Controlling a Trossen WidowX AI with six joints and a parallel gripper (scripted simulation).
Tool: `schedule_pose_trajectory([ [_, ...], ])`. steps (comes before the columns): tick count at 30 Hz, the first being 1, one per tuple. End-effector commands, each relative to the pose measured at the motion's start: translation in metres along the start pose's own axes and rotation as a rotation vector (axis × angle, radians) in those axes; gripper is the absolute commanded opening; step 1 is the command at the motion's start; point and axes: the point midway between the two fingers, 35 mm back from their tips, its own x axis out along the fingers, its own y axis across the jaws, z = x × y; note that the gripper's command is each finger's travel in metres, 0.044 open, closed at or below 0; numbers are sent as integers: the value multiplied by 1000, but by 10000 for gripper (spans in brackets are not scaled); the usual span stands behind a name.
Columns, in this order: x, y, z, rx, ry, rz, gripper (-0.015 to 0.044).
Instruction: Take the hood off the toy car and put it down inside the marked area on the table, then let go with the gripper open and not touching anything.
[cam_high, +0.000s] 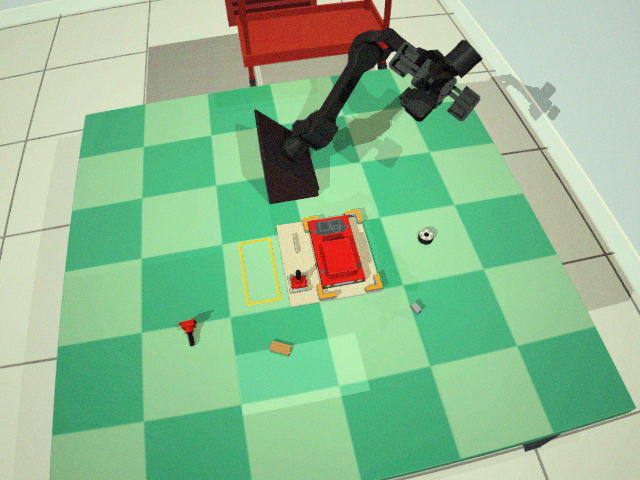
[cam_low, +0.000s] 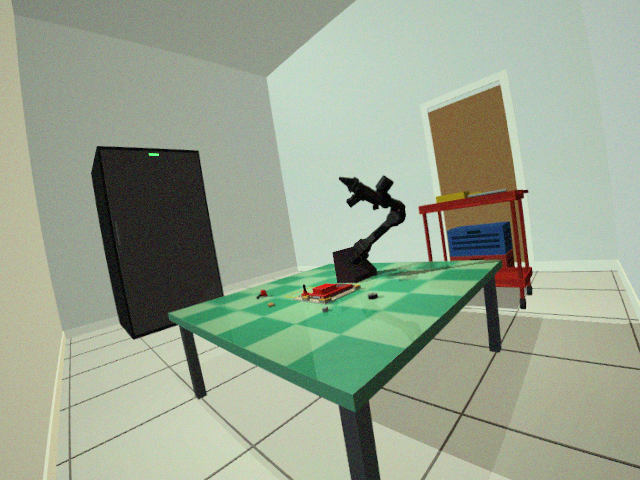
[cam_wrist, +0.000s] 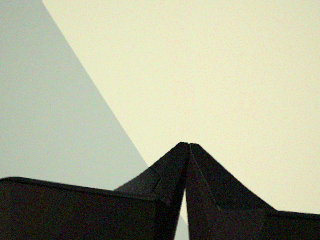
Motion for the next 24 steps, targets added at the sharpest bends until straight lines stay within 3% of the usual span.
schedule_pose_trajectory([
  [1,1,-1,2,5,-6,-4,26],
  [10,33,-39,108,282,-392,-91,263],
  [17,32,-51,206,586,-792,36,440],
  [24,8,-47,292,900,-1166,388,440],
])
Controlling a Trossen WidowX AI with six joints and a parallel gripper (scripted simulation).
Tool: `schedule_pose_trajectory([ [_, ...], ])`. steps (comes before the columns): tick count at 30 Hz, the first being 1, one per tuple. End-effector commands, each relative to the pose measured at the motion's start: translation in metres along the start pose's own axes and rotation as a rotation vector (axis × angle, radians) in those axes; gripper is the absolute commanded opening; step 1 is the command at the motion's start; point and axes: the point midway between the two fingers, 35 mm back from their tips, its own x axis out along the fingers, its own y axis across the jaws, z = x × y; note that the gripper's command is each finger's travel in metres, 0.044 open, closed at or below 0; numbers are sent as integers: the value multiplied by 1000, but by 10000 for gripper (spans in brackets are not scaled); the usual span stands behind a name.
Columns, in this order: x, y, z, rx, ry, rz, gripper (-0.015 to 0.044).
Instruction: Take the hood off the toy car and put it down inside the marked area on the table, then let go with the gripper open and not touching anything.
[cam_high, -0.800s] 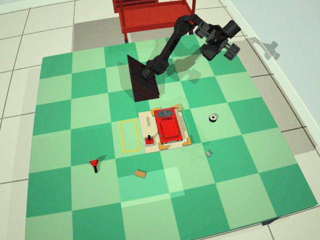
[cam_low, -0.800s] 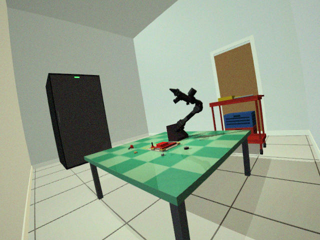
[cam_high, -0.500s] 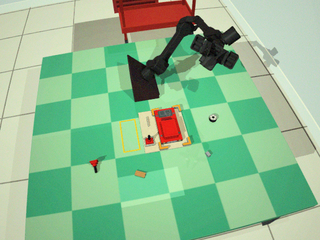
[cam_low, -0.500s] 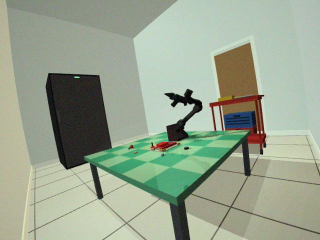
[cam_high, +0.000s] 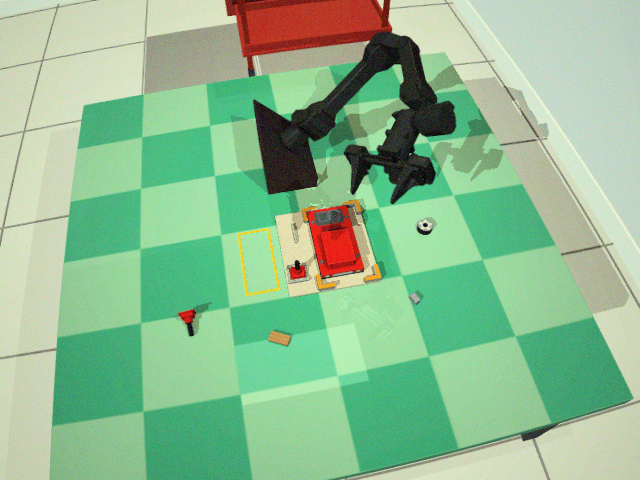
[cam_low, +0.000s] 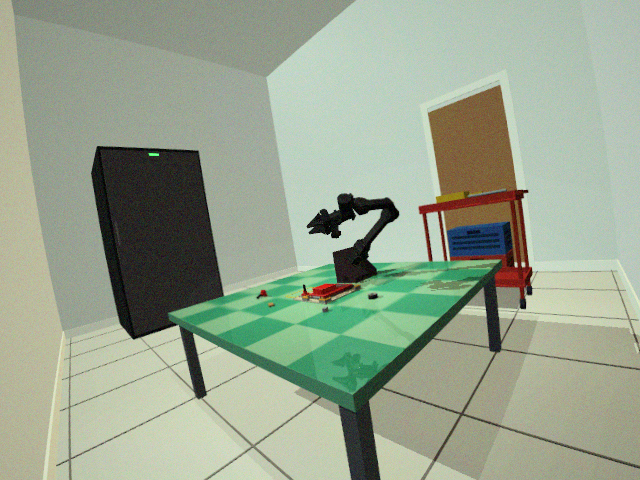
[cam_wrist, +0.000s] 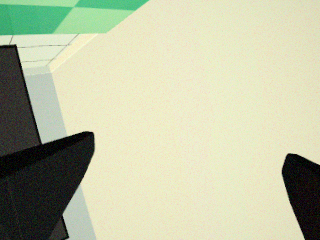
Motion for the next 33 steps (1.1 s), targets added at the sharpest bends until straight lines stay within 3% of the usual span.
schedule_pose_trajectory([
  [1,40,50,46,402,-247,272,440],
  [10,55,117,108,1107,-414,859,440],
  [17,45,145,146,1723,-293,1490,440],
  [33,46,140,150,1766,-273,1539,440],
])
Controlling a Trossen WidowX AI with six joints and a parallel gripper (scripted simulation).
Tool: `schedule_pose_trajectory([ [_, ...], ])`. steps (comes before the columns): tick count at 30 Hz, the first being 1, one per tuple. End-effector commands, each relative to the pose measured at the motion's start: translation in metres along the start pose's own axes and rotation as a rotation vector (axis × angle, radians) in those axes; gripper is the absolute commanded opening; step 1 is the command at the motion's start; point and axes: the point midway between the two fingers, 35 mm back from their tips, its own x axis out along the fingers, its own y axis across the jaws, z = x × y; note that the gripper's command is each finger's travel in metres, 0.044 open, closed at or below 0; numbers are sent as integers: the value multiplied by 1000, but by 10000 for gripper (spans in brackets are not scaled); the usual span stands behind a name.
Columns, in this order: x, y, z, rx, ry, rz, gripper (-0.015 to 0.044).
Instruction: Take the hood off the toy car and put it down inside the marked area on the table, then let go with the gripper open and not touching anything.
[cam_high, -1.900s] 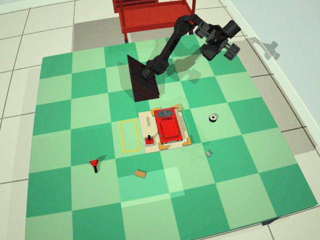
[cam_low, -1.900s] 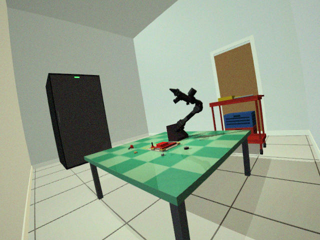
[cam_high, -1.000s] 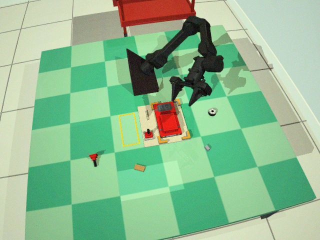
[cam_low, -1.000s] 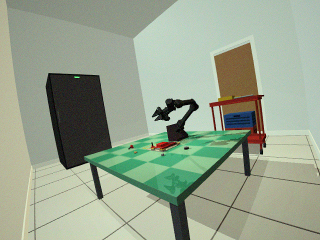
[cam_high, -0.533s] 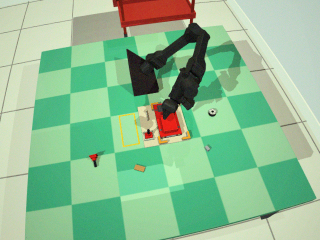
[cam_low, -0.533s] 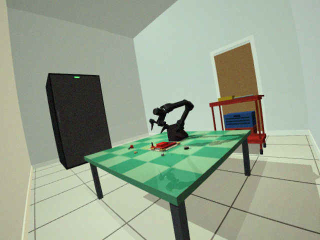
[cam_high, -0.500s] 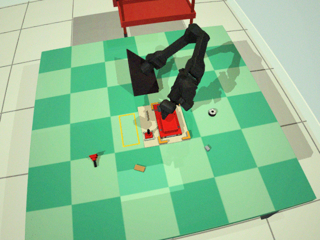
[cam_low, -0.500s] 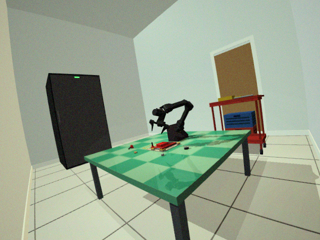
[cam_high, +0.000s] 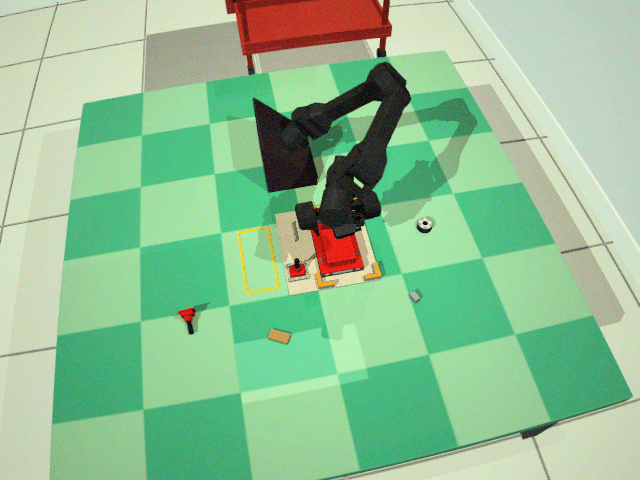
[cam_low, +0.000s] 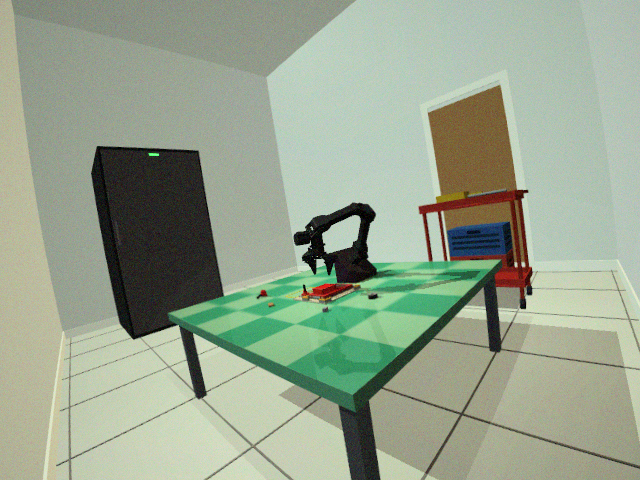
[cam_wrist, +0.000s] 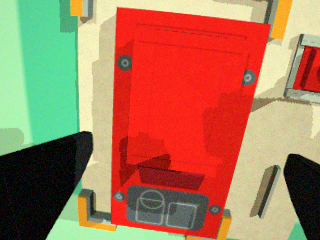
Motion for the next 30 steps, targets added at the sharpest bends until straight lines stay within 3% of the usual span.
schedule_pose_trajectory([
  [1,0,2,2,38,1,20,440],
  [30,20,2,2,38,1,20,440],
])
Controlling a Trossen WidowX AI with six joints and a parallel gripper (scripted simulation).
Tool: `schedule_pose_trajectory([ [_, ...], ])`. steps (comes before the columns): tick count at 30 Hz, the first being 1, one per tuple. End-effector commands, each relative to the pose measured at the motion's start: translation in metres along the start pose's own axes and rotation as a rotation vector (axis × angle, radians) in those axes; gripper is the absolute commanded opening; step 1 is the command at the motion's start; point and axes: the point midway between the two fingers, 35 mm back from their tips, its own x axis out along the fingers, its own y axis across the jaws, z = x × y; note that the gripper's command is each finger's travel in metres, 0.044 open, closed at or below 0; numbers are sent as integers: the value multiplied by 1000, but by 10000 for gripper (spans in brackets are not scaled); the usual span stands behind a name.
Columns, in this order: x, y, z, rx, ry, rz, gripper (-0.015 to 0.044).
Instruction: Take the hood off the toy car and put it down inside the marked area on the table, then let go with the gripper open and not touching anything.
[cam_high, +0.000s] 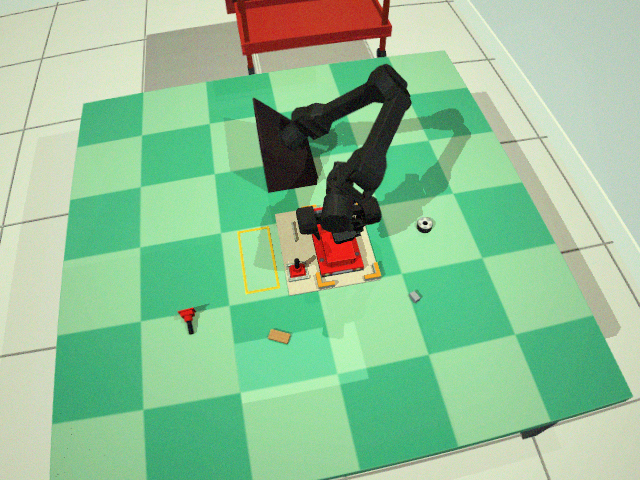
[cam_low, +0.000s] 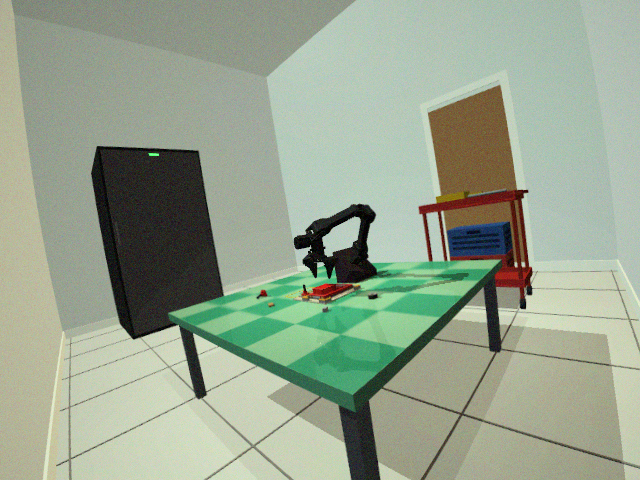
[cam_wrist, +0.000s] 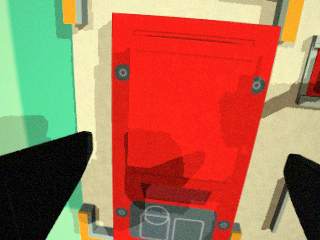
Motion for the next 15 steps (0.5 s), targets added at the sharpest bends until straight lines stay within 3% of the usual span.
schedule_pose_trajectory([
  [1,4,0,0,6,1,5,440],
  [15,16,0,-1,6,1,5,440],
])
